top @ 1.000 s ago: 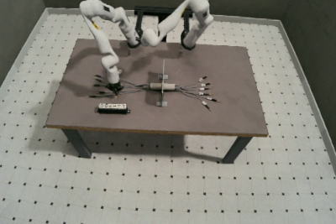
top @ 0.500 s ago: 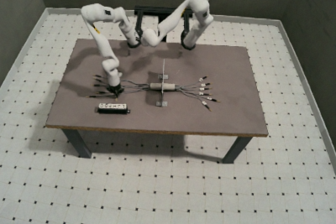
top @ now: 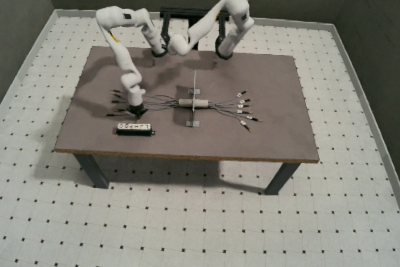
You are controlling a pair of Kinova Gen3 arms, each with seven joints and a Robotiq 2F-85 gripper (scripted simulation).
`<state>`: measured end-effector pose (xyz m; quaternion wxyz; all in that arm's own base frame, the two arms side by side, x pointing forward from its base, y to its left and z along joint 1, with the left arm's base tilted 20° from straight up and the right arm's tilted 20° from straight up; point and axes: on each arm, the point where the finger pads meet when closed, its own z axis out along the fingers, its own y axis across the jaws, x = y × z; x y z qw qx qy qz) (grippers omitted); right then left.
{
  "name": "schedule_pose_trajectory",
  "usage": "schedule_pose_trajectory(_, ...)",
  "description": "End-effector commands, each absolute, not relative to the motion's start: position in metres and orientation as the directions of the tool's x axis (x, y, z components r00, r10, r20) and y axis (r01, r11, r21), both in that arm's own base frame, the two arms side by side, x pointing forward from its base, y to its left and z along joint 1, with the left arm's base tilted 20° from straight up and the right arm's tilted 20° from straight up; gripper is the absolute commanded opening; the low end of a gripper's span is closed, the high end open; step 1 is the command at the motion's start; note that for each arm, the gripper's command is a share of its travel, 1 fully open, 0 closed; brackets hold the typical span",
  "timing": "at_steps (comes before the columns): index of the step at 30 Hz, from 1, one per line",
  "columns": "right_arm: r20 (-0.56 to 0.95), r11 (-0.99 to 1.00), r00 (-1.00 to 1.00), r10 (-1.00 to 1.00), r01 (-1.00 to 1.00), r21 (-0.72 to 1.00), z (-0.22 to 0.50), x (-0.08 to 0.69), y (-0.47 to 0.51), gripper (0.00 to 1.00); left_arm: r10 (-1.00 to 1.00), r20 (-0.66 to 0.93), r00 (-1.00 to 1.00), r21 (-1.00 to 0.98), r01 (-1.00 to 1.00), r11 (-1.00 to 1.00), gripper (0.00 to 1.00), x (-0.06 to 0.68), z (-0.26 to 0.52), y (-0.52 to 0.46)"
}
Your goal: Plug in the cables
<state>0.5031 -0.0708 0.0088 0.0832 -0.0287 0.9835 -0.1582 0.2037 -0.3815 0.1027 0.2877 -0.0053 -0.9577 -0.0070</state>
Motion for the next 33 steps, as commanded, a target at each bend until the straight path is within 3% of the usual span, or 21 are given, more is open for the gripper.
schedule_pose_trajectory(1, -0.151, 0.949, -0.985, -0.083, -0.032, -0.315, 0.01, 0.5142, -0.07, 0.135, 0.008, 0.55, -0.835, 0.009, 0.015, 1.0, 0.315, 0.2036, 0.1035, -0.3821)
schedule_pose_trajectory(33, -0.151, 0.949, -0.985, -0.083, -0.032, -0.315, 0.0101, 0.5105, -0.0701, 0.135, 0.008, 0.55, -0.835, 0.009, 0.015, 1.0, 0.315, 0.2036, 0.1035, -0.3821)
